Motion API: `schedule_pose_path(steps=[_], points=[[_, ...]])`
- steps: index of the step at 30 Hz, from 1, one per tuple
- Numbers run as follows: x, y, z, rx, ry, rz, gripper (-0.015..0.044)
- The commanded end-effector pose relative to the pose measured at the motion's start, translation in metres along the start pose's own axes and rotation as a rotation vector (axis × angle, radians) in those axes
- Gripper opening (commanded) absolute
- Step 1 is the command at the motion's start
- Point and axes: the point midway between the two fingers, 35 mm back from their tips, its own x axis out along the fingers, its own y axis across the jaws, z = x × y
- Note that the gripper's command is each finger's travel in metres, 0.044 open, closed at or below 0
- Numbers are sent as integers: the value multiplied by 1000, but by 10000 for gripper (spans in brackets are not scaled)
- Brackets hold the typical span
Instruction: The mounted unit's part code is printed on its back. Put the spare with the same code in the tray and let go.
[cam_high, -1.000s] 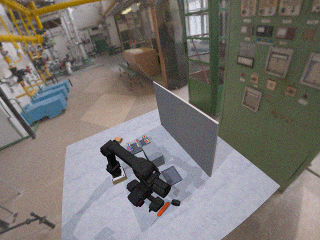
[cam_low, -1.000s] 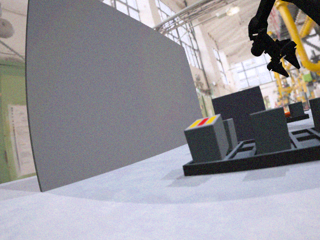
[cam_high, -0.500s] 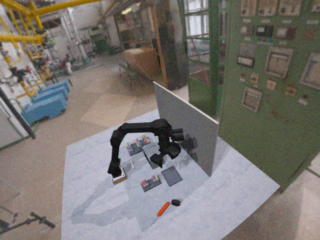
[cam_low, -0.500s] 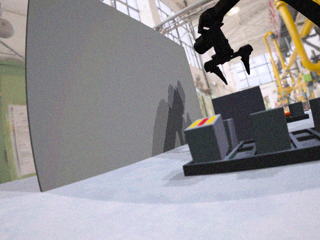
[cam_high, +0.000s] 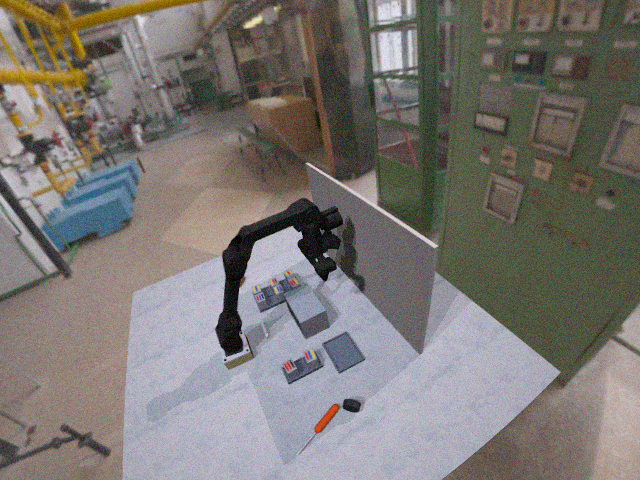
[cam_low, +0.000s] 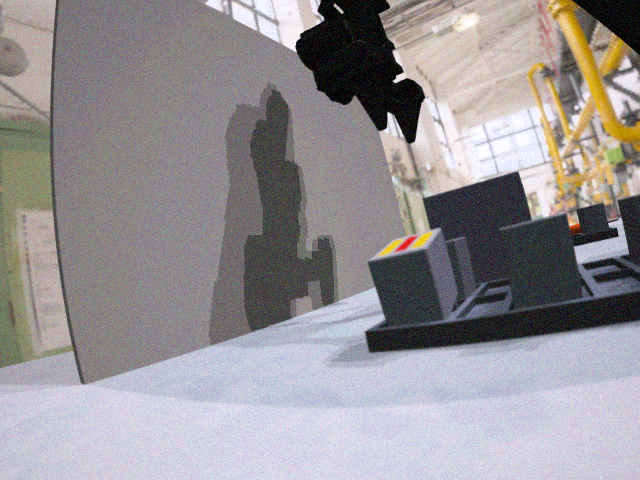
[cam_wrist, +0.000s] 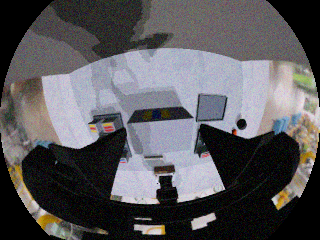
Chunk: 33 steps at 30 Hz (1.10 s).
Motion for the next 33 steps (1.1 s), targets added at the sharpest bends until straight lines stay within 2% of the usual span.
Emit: schedule_pose_path(steps=[1,15,17,25,33], points=[[-2,0,1,-35,-2,9,440],[-2,0,1,-35,-2,9,440],[-1,11,-2,-84,-2,10,440],[17,129,-71,-676,-3,25,440],[42,198,-169,-1262,-12,28,440]])
